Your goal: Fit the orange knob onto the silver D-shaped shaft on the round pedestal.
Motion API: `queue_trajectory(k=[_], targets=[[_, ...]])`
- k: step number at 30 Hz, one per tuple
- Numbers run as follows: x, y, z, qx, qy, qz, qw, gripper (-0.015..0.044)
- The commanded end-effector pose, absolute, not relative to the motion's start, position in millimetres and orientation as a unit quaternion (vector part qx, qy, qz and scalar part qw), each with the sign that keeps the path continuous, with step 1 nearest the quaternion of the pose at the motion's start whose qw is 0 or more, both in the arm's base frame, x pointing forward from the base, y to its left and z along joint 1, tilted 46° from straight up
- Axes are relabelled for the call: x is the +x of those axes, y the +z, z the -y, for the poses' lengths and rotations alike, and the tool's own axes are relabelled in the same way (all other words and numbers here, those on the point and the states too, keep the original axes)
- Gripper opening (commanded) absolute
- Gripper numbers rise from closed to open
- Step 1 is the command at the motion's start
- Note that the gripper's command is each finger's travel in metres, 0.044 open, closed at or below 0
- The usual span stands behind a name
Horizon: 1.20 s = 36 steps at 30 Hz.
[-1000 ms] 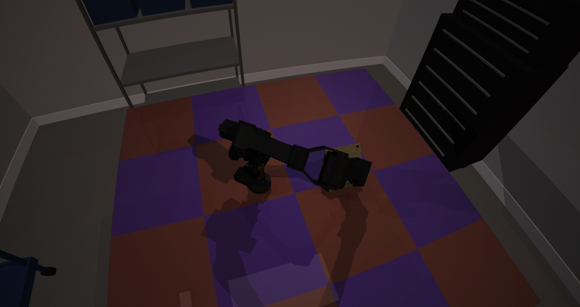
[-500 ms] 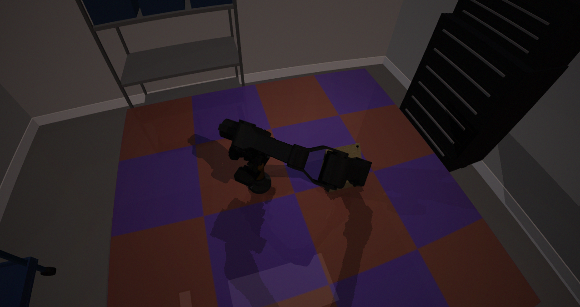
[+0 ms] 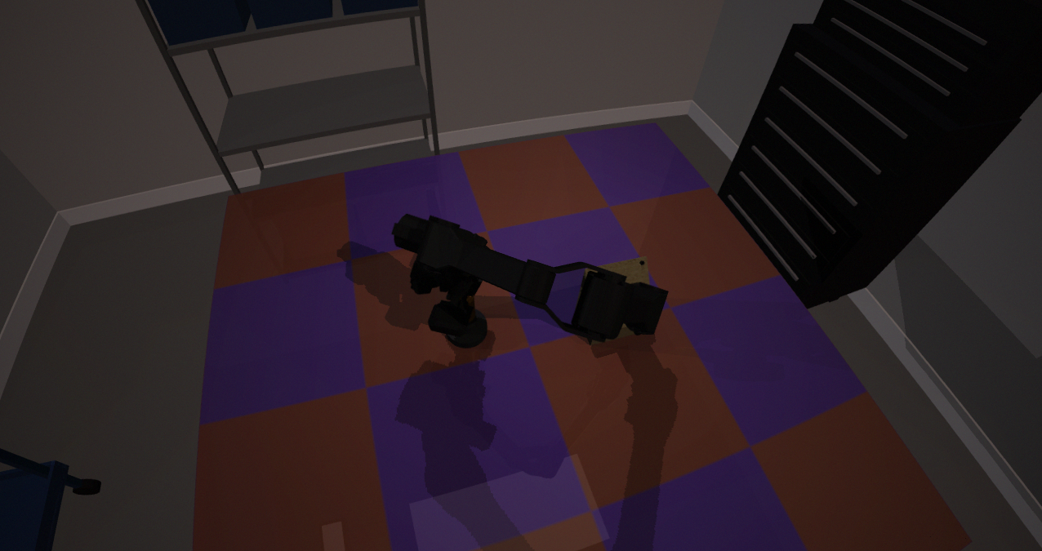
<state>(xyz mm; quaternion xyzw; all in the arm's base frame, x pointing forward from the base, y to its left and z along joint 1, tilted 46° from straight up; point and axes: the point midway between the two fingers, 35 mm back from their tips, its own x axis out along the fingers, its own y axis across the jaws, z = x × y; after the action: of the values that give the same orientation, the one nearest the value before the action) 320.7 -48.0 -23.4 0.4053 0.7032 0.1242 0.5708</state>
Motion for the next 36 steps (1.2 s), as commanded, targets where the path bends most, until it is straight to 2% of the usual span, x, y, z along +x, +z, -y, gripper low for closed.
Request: queue_trajectory(k=[1,17,24,36], targets=[[321.6,-23.8,48.1,0.406,0.128,-0.7,0.573,0.0],[321.3,-20.4,51.0,0.406,0.128,-0.7,0.573,0.0],[321.2,-21.4,50.3,0.347,0.197,-0.684,0.611,0.0],[321.3,-23.9,48.2,0.343,0.2,-0.683,0.613,0.0]])
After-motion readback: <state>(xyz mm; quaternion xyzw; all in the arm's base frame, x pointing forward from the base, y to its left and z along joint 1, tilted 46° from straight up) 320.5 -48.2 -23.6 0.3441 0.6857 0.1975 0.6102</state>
